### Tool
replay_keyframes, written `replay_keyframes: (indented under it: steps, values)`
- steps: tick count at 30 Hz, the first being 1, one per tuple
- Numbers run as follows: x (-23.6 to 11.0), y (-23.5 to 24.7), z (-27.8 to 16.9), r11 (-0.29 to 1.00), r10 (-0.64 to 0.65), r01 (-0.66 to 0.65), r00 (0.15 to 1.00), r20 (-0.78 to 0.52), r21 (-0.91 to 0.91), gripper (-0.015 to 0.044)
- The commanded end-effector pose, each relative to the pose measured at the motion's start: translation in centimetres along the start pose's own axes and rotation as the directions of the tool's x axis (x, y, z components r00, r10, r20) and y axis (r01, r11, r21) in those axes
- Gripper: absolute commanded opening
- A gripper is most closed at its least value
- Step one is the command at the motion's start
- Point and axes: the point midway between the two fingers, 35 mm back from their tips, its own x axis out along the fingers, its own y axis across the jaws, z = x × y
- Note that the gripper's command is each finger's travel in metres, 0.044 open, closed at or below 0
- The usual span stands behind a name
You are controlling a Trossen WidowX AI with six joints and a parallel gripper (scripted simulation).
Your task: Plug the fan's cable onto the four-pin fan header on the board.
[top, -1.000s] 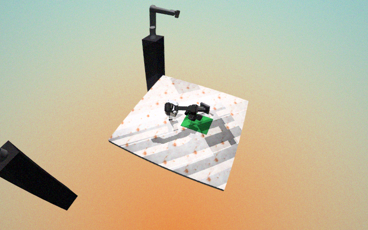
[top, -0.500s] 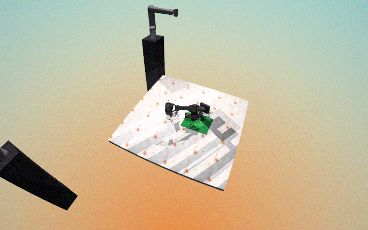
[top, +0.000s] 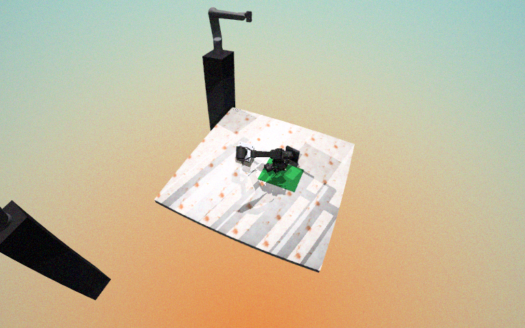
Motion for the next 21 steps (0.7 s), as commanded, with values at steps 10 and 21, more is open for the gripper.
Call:
replay_keyframes:
  steps: [10,21]
  values:
    - [-0.08,0.29,0.09,0.899,-0.017,0.017,1.000,0.005,-0.437,0.0000]
    - [-0.08,0.43,0.08,0.673,-0.029,0.023,1.000,0.004,-0.739,0.0000]
